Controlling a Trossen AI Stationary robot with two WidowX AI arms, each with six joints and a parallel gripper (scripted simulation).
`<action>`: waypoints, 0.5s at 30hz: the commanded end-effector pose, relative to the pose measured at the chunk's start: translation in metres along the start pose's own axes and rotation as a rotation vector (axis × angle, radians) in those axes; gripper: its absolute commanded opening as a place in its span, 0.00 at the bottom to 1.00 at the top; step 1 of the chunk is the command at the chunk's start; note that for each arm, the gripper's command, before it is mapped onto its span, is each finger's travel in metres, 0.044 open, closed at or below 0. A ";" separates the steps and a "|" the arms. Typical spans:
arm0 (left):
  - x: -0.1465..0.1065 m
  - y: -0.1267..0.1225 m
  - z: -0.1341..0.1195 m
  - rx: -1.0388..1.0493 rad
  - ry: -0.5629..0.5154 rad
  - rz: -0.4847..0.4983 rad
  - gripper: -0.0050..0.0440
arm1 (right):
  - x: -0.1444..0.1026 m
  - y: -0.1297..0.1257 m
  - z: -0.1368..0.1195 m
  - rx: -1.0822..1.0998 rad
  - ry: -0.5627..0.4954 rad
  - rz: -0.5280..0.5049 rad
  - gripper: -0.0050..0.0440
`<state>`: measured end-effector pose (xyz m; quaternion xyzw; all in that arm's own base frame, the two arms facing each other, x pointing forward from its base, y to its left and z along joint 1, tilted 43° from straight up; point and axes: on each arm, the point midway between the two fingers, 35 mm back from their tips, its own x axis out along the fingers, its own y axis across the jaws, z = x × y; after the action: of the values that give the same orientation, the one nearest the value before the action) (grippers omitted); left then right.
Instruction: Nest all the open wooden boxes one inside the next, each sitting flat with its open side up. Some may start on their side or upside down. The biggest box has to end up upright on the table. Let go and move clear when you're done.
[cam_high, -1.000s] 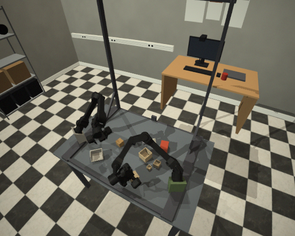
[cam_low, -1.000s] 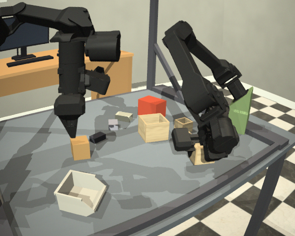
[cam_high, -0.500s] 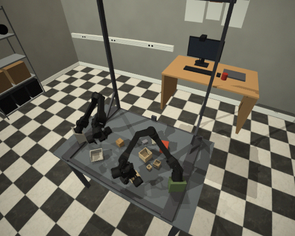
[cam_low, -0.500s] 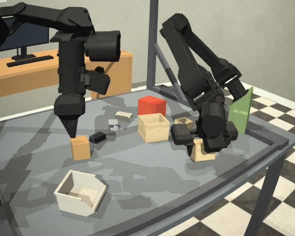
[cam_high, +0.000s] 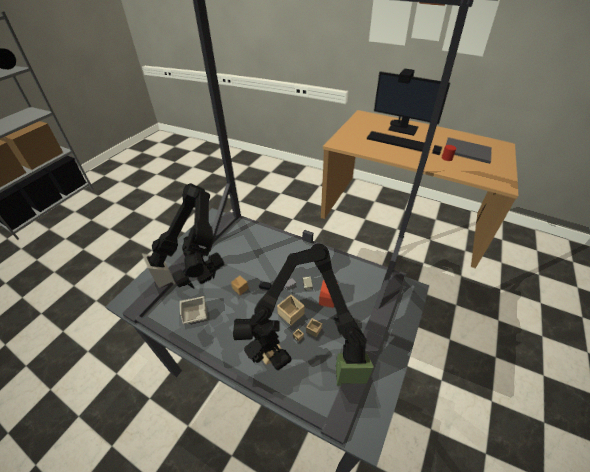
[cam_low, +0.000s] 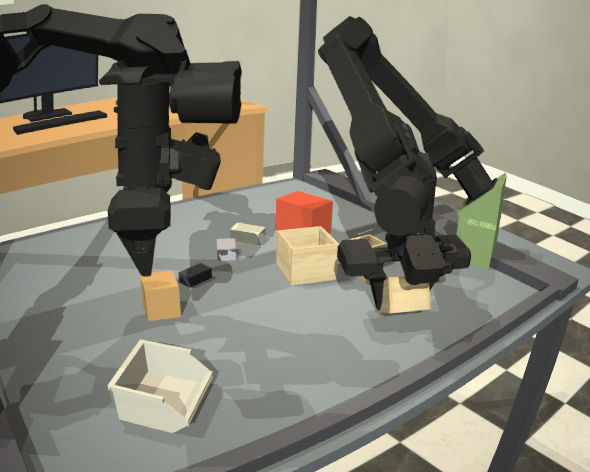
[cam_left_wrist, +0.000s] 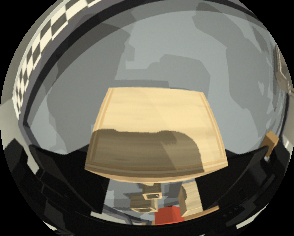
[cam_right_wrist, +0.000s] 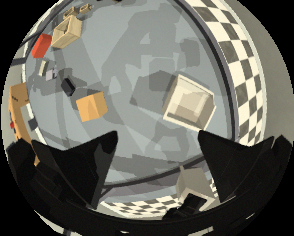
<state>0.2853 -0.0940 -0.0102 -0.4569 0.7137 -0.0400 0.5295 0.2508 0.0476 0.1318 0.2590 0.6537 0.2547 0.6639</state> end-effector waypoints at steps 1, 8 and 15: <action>-0.005 -0.005 -0.001 0.013 -0.062 -0.011 0.00 | -0.003 0.001 0.001 -0.009 -0.012 0.000 0.92; -0.006 -0.005 -0.007 0.011 -0.188 -0.013 0.00 | -0.003 0.001 0.001 -0.009 -0.012 0.000 0.92; -0.005 -0.005 -0.012 0.010 -0.296 -0.012 0.00 | -0.003 0.001 0.001 -0.009 -0.012 0.000 0.92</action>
<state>0.2768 -0.0980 -0.0054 -0.4584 0.6503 0.0117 0.6057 0.2508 0.0476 0.1318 0.2590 0.6537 0.2547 0.6639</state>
